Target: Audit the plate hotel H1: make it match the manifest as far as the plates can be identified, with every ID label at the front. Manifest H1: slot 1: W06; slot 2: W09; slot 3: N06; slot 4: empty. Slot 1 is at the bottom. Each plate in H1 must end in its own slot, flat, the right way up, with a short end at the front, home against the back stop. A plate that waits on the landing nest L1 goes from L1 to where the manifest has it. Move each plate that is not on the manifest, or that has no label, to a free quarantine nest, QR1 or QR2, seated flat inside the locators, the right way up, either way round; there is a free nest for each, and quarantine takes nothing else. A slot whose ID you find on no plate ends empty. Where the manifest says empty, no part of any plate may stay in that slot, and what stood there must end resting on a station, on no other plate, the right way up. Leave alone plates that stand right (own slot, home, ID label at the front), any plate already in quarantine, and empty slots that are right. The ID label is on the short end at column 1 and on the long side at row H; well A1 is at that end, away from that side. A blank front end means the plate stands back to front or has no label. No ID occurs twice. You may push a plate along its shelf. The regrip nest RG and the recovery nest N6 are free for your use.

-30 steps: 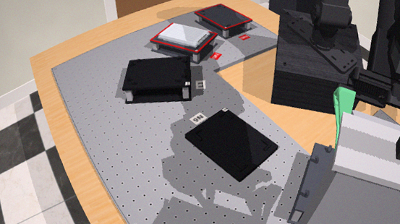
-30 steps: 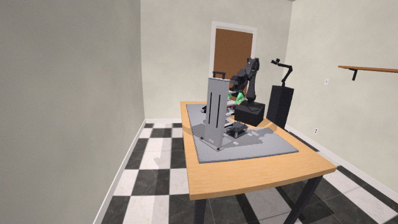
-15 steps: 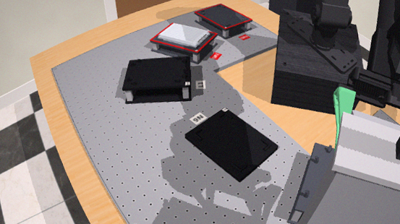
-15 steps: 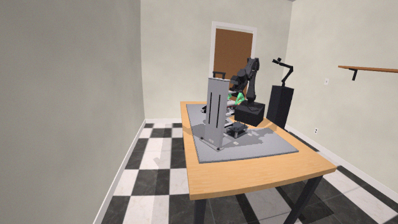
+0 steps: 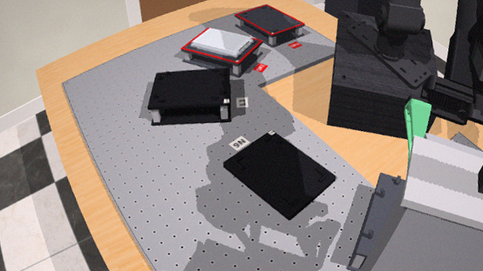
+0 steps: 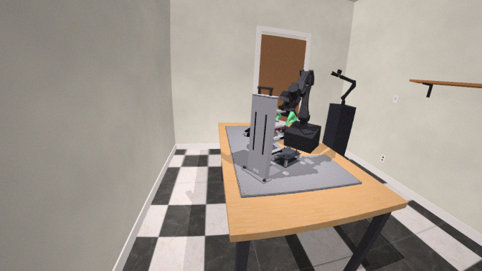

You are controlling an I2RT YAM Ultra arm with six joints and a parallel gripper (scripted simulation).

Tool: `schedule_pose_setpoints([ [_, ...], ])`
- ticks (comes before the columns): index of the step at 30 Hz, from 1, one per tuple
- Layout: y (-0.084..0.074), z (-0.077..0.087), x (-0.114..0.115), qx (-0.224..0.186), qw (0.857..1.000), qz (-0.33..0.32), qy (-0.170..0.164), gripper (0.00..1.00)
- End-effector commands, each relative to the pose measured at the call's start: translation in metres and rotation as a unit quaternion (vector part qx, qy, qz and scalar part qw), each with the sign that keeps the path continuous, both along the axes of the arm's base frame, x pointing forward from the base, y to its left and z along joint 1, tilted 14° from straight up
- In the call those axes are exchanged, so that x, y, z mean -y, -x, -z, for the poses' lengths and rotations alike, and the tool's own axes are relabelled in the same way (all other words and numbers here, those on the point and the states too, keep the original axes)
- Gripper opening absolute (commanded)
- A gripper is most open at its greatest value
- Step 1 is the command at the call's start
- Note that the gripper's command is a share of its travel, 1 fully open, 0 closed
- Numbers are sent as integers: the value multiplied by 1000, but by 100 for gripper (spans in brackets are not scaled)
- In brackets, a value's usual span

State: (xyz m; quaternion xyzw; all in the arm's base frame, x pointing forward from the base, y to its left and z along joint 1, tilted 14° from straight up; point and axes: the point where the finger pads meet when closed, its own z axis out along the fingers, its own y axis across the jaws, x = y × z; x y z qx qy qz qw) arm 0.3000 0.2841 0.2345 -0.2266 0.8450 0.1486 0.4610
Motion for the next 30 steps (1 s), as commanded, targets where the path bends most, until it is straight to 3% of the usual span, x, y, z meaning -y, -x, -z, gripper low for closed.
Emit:
schedule_pose_setpoints([
  [1, 8, -5, 4, 6, 1000, 0, -7, 86],
  [11, 18, -2, 10, 5, 1000, 0, -5, 86],
  [12, 16, -13, 8, 16, 1000, 0, -17, 86],
  [15, 21, -1, 12, 7, 1000, 0, -7, 86],
  [28, 34, 3, 20, 5, 1000, 0, -5, 86],
  [29, 30, -16, 17, 22, 999, 2, -24, 86],
  [30, 34, -2, 19, 12, 1000, 0, -13, 86],
])
